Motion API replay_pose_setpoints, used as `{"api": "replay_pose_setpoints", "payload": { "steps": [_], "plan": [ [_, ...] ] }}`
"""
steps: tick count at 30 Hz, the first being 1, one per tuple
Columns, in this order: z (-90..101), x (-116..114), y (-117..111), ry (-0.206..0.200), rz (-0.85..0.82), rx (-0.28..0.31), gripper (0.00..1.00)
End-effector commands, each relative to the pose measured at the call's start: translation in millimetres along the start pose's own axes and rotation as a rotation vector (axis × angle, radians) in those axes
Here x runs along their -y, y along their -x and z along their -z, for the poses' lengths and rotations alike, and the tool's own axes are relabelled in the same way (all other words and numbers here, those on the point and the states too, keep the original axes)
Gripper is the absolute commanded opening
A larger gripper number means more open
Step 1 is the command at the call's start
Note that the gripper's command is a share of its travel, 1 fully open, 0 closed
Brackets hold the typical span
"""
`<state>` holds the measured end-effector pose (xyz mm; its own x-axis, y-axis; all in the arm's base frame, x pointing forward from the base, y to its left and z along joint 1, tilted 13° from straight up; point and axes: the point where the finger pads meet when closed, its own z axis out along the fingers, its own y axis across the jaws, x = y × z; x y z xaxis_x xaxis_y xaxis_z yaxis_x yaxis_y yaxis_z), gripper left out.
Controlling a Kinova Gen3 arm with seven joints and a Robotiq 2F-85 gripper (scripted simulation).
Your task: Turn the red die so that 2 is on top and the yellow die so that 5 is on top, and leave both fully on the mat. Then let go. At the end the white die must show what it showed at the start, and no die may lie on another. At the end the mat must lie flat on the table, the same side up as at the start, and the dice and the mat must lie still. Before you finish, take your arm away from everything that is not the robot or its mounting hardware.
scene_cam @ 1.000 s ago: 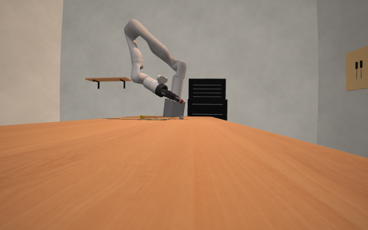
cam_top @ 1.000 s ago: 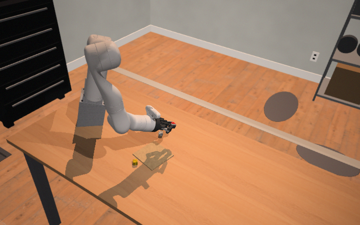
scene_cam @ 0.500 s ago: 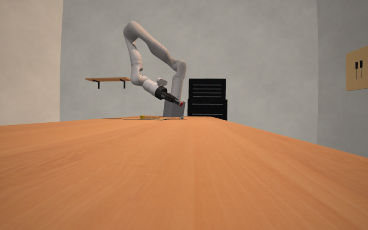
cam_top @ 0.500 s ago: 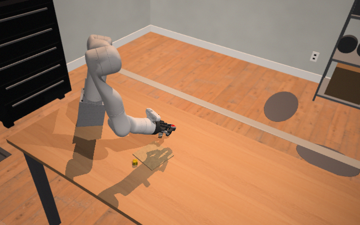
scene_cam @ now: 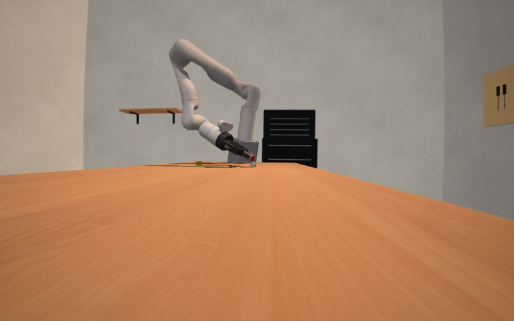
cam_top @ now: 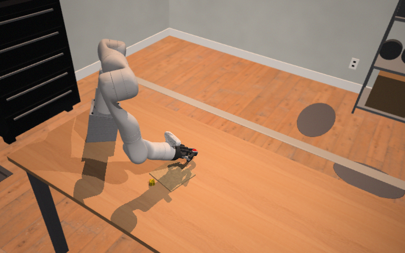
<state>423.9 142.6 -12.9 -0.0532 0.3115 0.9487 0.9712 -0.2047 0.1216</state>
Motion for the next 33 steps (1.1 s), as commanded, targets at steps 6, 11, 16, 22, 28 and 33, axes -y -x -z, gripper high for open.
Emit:
{"api": "replay_pose_setpoints", "payload": {
  "steps": [6,11,16,22,28,33],
  "plan": [
    [-7.9,3.3,9.9,-0.005,-0.009,-0.006,0.15],
    [-8.3,3.3,10.7,-0.005,-0.009,-0.006,0.15],
    [-8.3,3.3,10.7,-0.005,-0.009,-0.006,0.15],
    [-8.3,3.3,10.7,-0.005,-0.009,-0.006,0.15],
    [-8.3,3.3,10.7,-0.005,-0.009,-0.006,0.15],
    [-8.3,3.3,10.7,-0.005,-0.009,-0.006,0.15]
  ]
}}
